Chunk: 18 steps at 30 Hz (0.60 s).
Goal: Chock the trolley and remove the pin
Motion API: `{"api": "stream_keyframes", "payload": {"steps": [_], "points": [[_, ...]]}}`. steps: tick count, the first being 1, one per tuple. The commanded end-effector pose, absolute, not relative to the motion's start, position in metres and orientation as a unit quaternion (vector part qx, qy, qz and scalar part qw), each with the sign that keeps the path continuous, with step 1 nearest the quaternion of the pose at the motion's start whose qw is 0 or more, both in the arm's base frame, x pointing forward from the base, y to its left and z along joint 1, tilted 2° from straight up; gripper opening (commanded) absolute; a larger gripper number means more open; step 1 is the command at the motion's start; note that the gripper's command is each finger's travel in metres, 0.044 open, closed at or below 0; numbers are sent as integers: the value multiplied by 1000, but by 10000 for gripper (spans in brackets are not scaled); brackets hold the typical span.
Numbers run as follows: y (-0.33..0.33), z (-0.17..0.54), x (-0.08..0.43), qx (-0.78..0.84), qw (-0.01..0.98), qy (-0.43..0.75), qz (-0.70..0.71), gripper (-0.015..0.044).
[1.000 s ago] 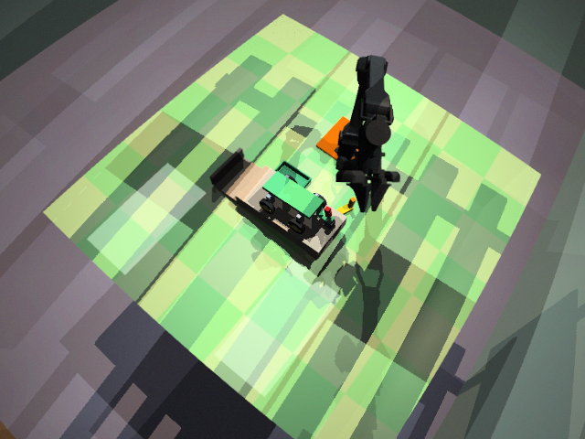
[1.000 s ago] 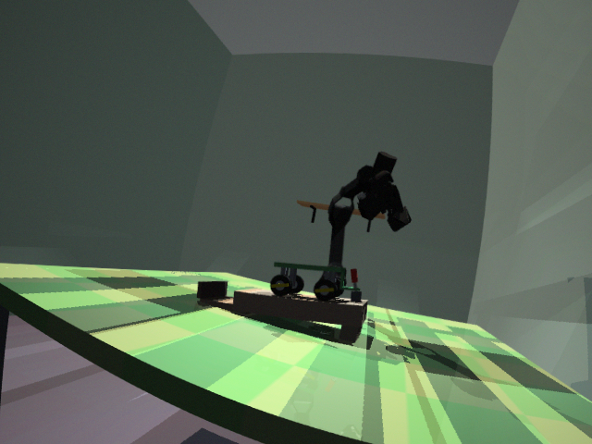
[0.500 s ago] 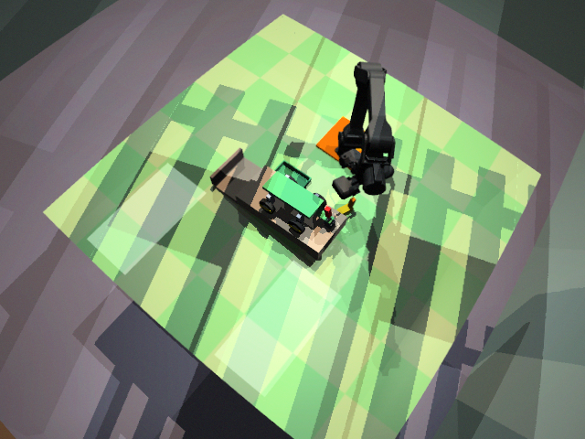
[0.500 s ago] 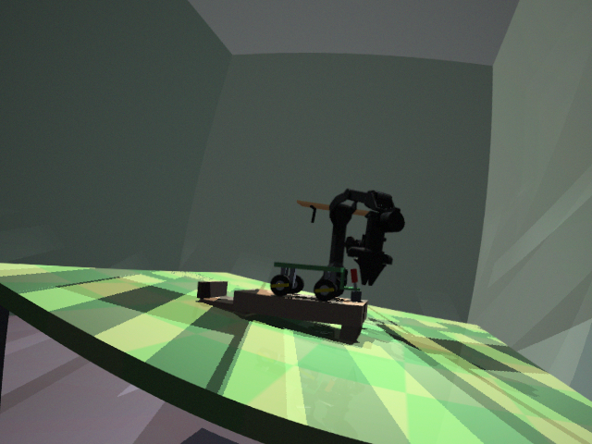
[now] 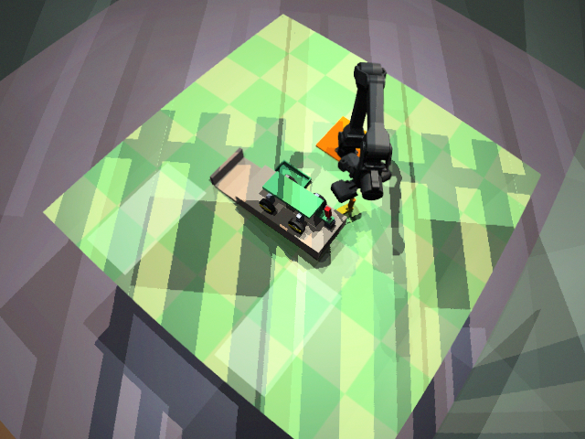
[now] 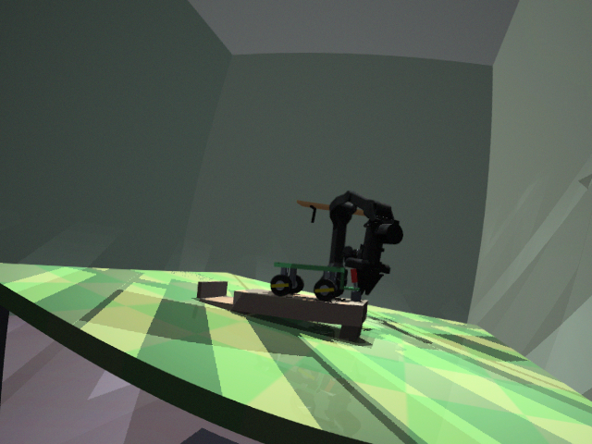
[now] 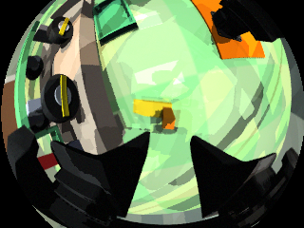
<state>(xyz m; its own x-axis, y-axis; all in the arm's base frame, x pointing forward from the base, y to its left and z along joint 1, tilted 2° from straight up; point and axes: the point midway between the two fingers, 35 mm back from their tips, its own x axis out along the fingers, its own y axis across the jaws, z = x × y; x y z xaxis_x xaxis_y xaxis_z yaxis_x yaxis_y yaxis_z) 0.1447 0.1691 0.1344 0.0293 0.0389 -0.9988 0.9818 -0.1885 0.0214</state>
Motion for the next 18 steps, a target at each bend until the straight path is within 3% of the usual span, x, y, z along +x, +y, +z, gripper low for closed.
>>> {"api": "stream_keyframes", "payload": {"steps": [1, 18], "points": [[169, 122, 146, 563, 447, 451, -529, 190], [169, 100, 146, 563, 447, 451, -529, 190]]}}
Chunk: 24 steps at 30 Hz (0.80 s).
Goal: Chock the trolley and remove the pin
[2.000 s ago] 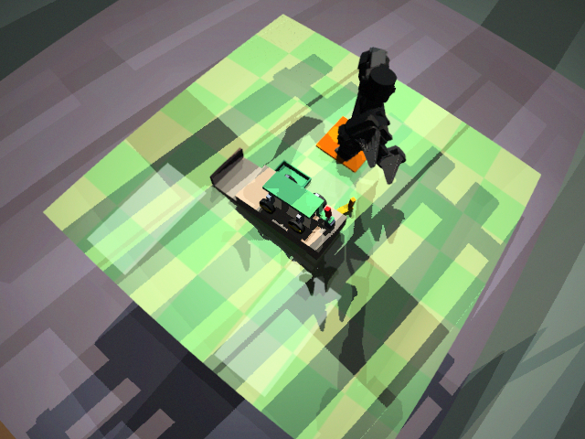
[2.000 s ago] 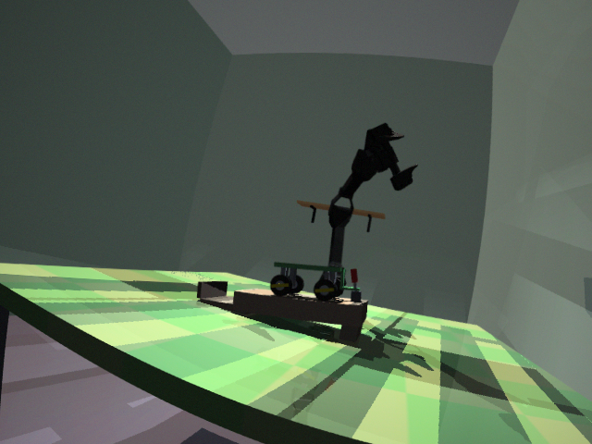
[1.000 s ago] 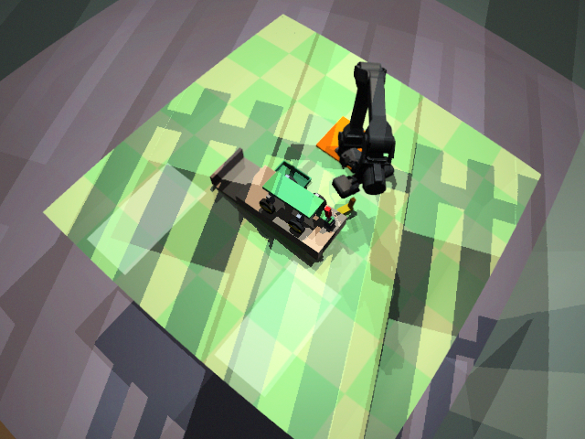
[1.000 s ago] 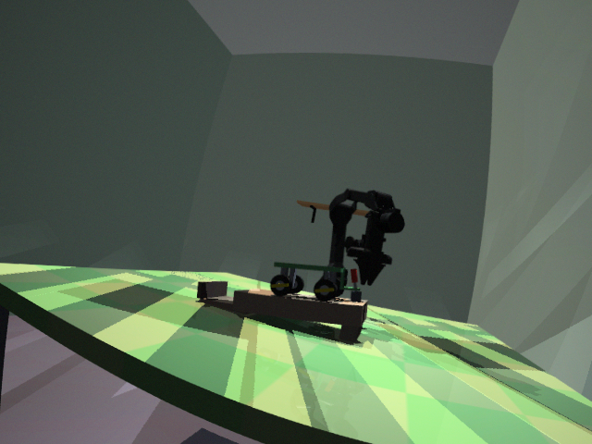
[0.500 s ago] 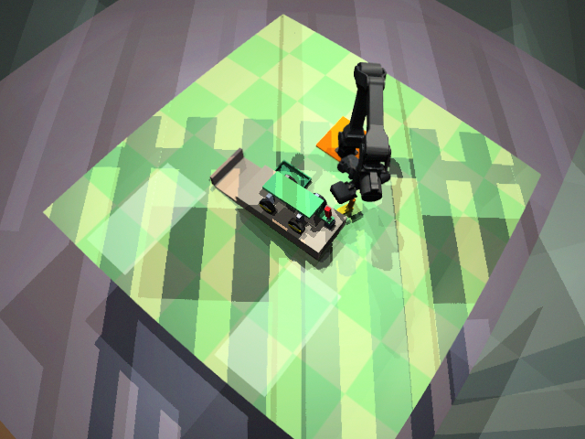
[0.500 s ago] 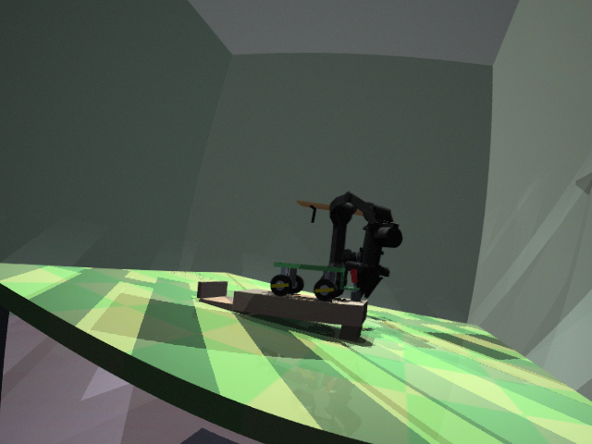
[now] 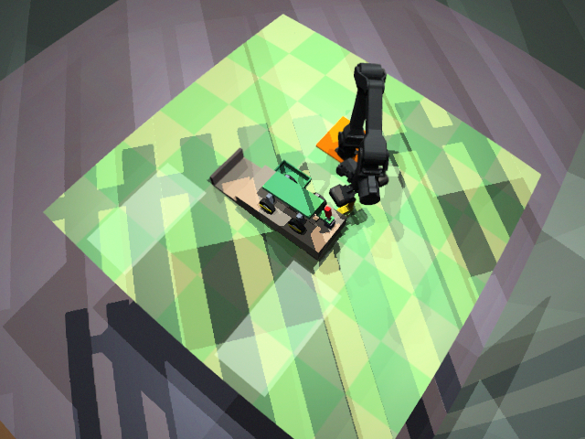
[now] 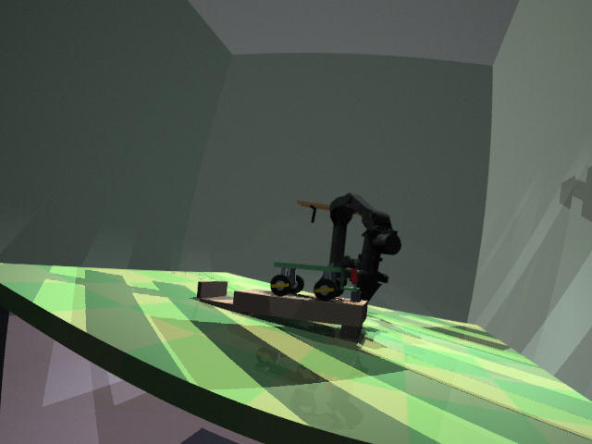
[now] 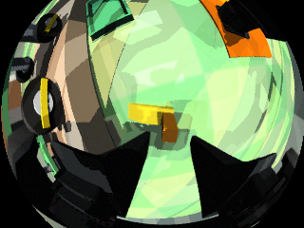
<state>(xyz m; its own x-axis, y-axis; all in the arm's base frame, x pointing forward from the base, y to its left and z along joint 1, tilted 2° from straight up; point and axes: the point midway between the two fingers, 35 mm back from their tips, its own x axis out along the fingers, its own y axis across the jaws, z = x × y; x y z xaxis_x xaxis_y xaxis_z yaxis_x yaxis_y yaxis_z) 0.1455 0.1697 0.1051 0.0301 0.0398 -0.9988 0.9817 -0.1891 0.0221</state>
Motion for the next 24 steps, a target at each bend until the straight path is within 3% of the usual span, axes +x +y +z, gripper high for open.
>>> {"api": "stream_keyframes", "payload": {"steps": [1, 24], "points": [[169, 99, 146, 563, 447, 451, -529, 190], [170, 69, 147, 563, 447, 451, -529, 190]]}}
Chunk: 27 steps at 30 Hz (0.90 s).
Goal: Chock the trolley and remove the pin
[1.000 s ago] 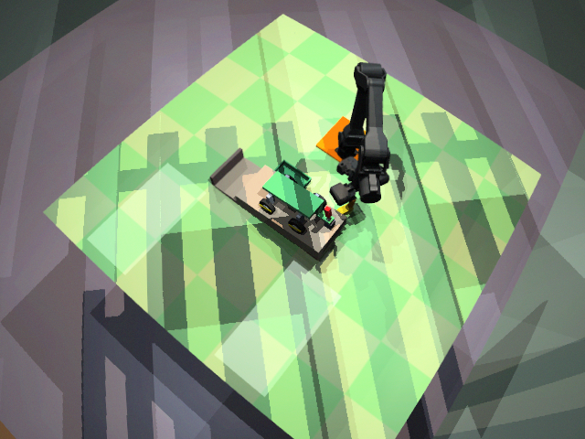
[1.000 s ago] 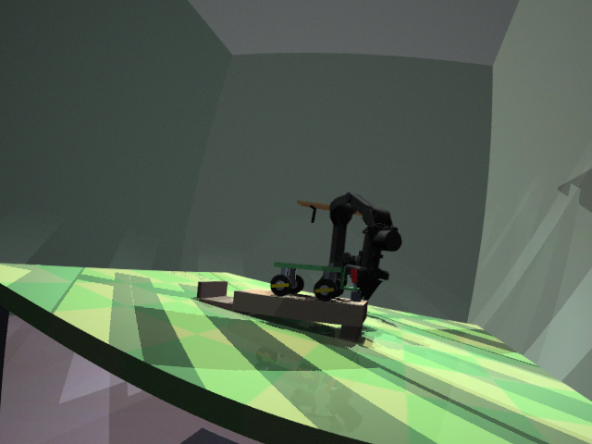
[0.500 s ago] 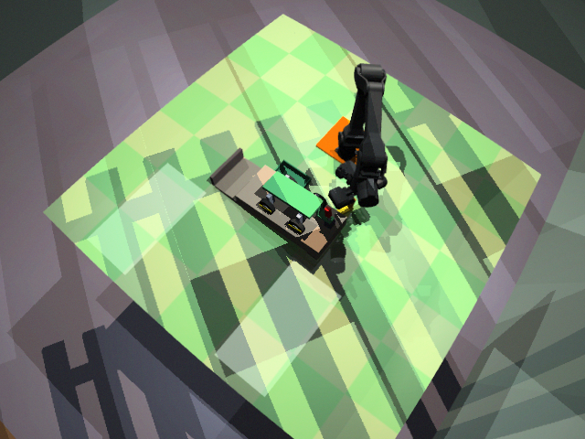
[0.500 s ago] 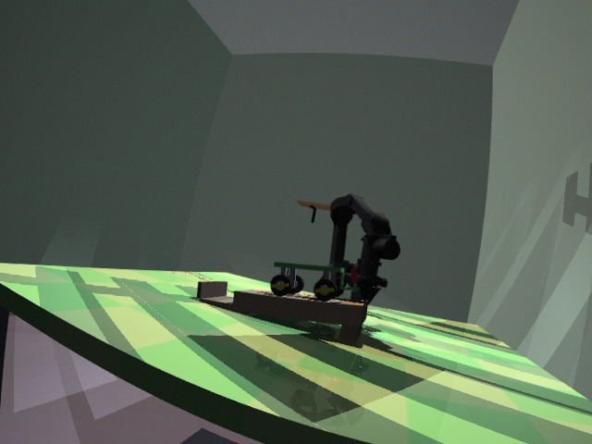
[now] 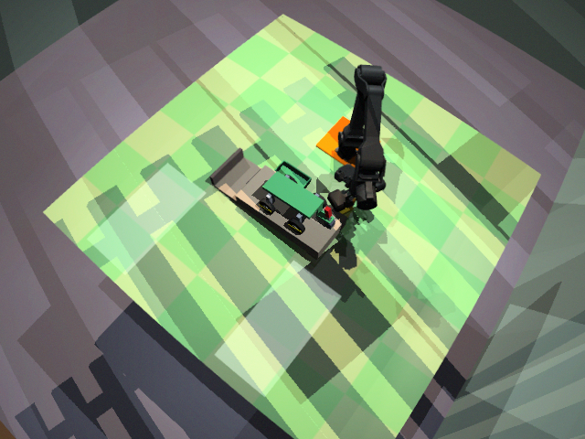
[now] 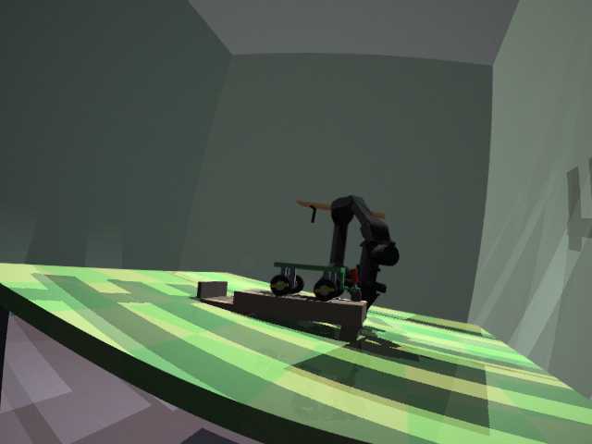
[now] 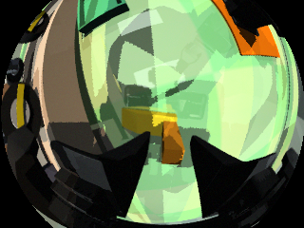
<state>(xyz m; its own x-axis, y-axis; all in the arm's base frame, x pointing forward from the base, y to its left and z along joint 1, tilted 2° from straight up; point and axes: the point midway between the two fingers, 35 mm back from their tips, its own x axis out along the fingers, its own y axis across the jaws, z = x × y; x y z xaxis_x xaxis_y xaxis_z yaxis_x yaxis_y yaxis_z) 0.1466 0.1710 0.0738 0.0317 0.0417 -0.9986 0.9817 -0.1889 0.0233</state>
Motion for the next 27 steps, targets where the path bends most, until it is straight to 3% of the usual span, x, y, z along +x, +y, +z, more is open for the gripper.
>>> {"api": "stream_keyframes", "payload": {"steps": [1, 5, 10, 17, 27], "points": [[170, 67, 147, 563, 447, 451, -529, 190], [170, 63, 147, 563, 447, 451, -529, 190], [171, 66, 147, 562, 446, 454, -528, 59], [171, 67, 147, 562, 446, 454, -528, 0], [168, 102, 144, 563, 447, 451, -529, 0]]}}
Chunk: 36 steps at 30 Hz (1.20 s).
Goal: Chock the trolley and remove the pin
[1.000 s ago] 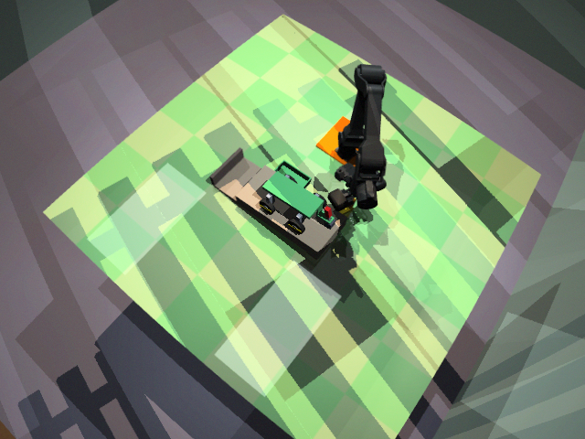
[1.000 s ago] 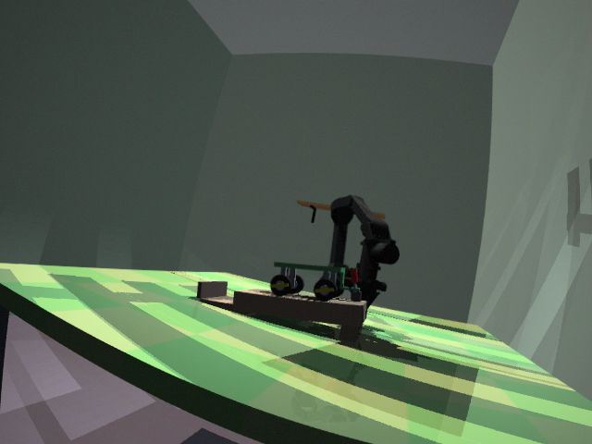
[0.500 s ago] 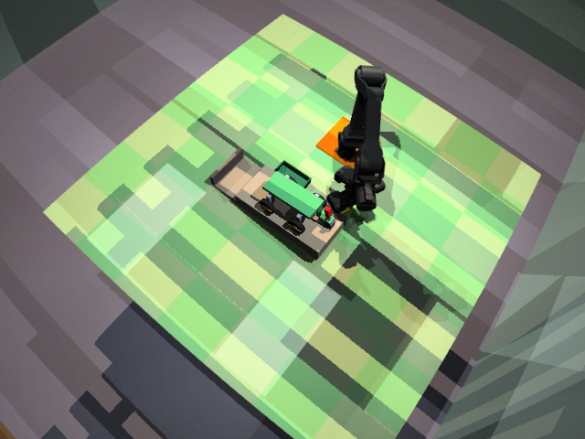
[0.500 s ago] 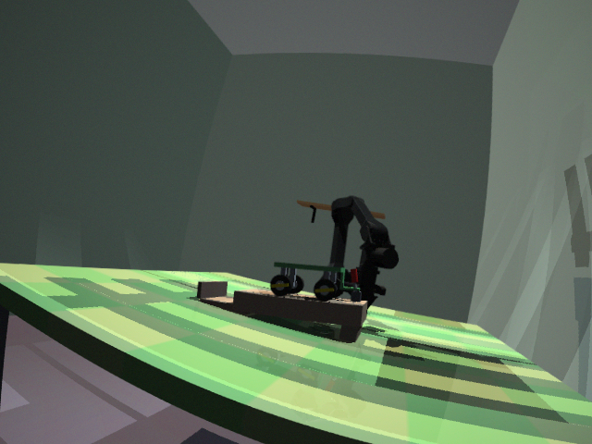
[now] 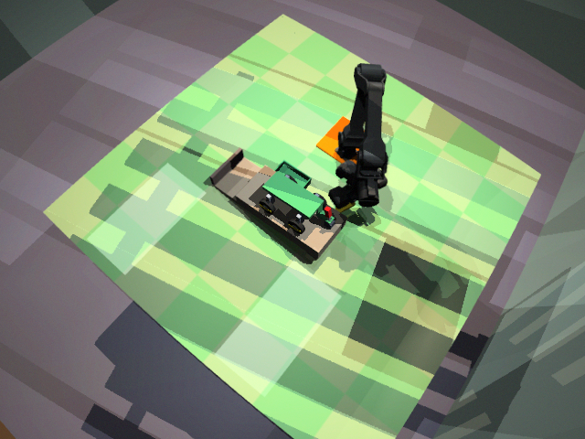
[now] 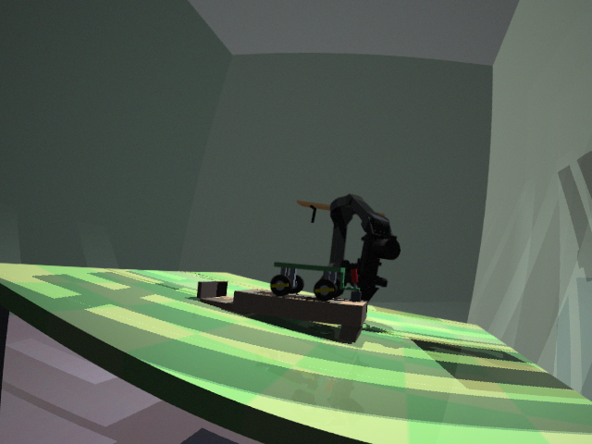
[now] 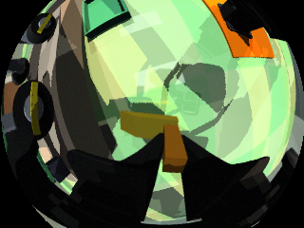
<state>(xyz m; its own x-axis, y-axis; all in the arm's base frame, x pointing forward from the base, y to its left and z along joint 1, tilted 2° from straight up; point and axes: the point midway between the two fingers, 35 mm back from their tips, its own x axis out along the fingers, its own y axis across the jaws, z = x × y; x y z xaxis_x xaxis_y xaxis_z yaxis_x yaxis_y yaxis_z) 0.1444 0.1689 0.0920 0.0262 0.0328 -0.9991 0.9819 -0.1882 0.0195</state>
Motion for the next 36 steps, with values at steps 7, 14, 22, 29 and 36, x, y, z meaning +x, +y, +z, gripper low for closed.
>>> {"api": "stream_keyframes", "payload": {"steps": [7, 14, 22, 29, 36], "points": [[168, 126, 143, 563, 447, 451, -529, 0], [167, 151, 143, 563, 447, 451, -529, 0], [167, 178, 142, 563, 447, 451, -529, 0], [166, 201, 142, 563, 447, 451, -529, 0], [165, 212, 142, 563, 447, 451, -529, 0]]}}
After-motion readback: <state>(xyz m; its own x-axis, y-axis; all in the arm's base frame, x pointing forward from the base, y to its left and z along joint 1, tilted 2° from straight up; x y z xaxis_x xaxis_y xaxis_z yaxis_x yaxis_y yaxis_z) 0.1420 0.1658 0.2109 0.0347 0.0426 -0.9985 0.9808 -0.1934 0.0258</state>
